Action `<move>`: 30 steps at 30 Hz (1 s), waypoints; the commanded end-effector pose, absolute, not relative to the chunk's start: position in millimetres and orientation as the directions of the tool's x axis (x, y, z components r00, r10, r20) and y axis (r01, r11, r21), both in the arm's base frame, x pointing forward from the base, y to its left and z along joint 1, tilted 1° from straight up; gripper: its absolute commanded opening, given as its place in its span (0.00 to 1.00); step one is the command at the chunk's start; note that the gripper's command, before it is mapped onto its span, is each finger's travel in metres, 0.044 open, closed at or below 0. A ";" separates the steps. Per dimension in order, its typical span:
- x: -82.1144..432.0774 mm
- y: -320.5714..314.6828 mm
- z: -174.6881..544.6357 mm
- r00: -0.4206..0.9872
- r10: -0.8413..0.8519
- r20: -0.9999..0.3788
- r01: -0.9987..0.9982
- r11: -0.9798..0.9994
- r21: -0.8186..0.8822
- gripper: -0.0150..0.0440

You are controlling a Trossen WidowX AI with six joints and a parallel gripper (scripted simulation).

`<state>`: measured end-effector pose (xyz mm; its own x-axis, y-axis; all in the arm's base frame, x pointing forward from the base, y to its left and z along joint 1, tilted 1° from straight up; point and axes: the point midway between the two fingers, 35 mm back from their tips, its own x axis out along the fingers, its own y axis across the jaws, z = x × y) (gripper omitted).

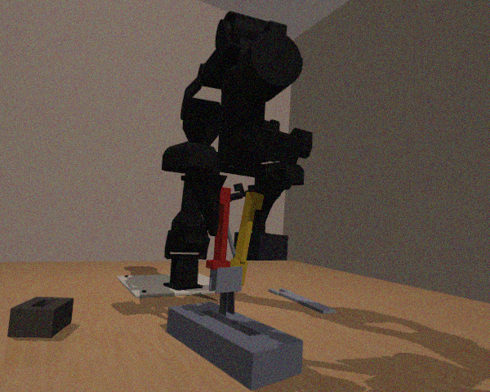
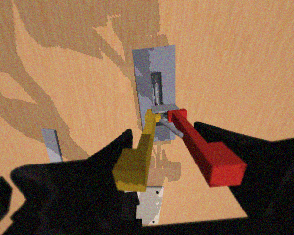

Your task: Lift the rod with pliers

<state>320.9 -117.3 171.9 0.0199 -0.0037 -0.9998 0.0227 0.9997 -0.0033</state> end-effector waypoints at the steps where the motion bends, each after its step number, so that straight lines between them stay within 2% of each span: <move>1: 321.9 -117.5 173.4 0.023 -0.003 -1.000 0.025 1.000 -0.002 0.79; 30: 323.1 -117.7 175.1 0.023 -0.003 -1.000 0.025 1.000 -0.002 0.79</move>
